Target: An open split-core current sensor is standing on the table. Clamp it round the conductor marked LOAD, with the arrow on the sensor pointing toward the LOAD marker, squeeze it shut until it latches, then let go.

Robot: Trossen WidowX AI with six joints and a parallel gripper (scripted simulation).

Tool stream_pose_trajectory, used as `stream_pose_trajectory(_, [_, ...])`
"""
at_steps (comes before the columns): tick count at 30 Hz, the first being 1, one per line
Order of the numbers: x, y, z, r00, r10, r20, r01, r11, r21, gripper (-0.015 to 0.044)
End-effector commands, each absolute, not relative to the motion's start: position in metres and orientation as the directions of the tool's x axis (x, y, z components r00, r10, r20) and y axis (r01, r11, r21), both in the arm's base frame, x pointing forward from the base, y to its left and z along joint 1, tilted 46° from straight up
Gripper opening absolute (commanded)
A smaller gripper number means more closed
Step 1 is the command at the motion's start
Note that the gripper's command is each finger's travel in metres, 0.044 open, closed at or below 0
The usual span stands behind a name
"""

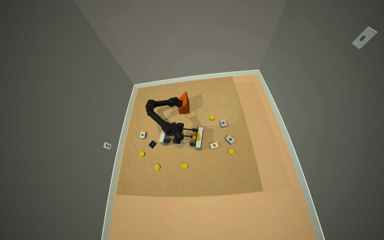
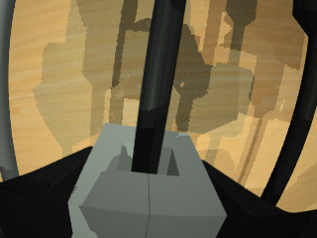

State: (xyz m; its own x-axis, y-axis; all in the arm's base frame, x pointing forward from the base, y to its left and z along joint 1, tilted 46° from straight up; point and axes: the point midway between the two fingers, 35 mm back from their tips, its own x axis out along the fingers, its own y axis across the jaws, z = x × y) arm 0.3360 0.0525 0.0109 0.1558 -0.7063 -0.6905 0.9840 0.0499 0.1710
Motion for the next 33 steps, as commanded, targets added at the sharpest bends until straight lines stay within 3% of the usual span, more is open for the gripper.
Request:
stream_pose_trajectory(1, [0.3362,0.0527,0.011,0.157,-0.706,-0.69,0.984,0.05,0.172,0.0113])
stream_pose_trajectory(9, [0.3362,0.0527,0.011,0.157,-0.706,-0.69,0.984,0.05,0.172,0.0059])
stream_pose_trajectory(12, [0.3359,0.0536,0.0118,0.158,-0.706,-0.691,0.984,0.051,0.173,0.0])
stream_pose_trajectory(33, [0.3371,0.0527,0.0119,0.155,-0.707,-0.69,0.984,0.05,0.17,0.0])
